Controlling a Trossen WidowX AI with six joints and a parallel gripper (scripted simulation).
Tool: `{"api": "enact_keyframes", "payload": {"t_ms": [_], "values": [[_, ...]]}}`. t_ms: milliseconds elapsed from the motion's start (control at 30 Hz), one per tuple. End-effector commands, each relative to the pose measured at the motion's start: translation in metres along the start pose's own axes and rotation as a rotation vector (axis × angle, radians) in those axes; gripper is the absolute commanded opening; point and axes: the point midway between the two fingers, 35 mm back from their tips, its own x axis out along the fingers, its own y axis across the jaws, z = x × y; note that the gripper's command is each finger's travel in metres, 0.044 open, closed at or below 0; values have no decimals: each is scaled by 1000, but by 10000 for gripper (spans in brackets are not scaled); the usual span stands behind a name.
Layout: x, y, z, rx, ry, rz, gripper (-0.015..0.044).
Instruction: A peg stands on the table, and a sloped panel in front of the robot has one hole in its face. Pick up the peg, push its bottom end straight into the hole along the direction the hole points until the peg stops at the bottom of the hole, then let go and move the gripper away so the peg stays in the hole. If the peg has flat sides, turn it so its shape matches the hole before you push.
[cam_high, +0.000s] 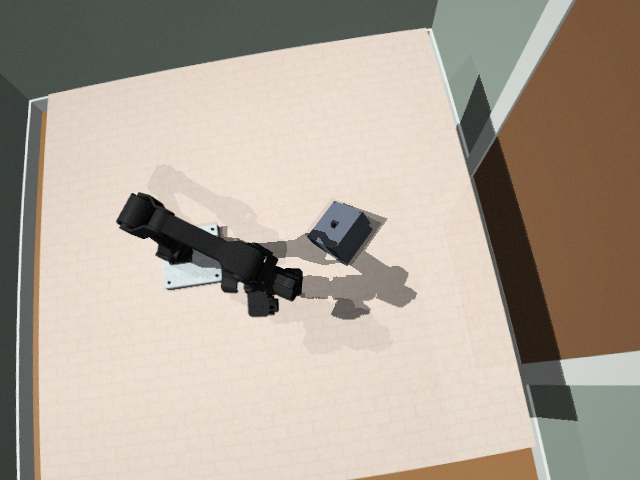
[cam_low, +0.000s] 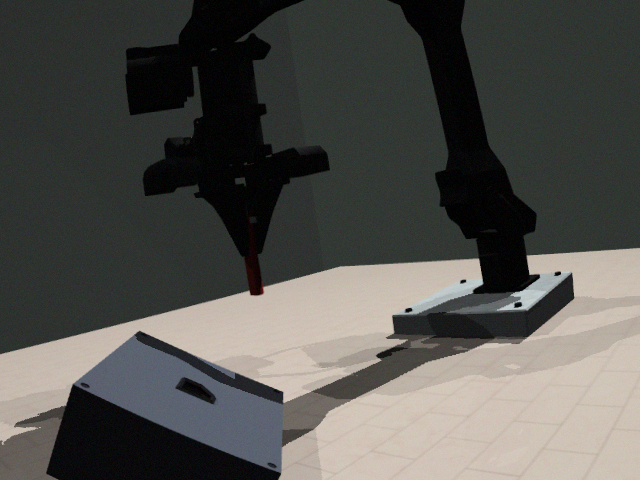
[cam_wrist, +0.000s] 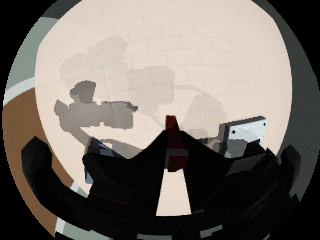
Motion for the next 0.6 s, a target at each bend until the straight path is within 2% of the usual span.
{"api": "enact_keyframes", "payload": {"t_ms": [0, 567], "values": [[-6, 1, -1, -6, -1, 6, 0], [-7, 14, -14, -97, -46, 13, 0]]}}
